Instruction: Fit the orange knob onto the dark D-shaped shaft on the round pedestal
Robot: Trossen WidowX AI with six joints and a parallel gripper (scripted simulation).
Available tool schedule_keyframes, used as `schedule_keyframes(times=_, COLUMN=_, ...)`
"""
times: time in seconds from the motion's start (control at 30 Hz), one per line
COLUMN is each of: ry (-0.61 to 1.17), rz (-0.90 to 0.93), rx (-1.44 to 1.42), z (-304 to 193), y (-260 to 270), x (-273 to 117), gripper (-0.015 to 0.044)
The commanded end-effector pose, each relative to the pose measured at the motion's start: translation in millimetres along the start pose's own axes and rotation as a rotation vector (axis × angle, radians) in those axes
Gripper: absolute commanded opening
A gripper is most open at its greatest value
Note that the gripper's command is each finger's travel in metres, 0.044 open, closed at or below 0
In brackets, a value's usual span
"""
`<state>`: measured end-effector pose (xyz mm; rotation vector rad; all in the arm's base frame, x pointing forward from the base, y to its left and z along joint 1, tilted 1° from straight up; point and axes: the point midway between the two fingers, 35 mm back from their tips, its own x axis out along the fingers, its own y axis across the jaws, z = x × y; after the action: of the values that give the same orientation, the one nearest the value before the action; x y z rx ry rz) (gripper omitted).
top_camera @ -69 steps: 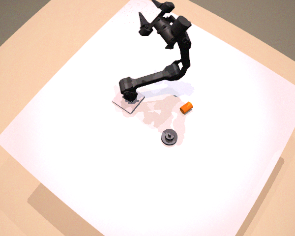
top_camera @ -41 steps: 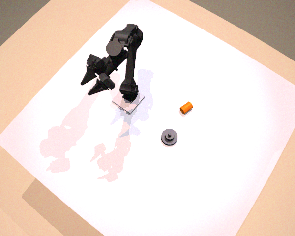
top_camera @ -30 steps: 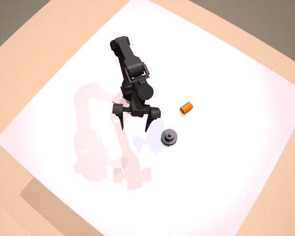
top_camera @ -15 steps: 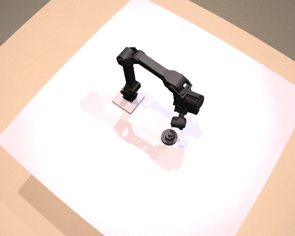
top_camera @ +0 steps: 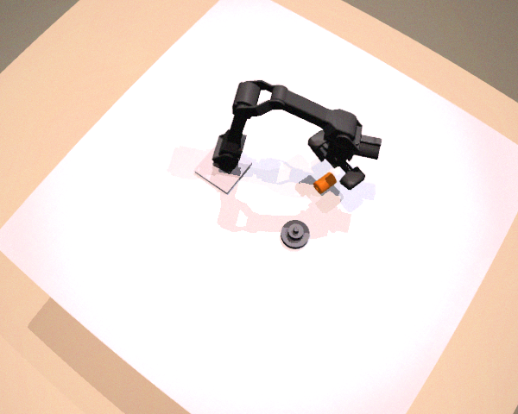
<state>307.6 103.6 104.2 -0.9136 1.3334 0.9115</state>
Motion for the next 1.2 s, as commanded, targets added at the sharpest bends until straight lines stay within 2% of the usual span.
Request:
schedule_keyframes(times=0.0, ry=0.004, rz=0.015, rx=-0.01, z=-0.3, y=2.2, x=18.4, gripper=0.044)
schedule_keyframes(times=1.17, ry=0.004, rz=0.015, rx=-0.01, z=-0.8, y=3.3, x=69.4, gripper=0.044)
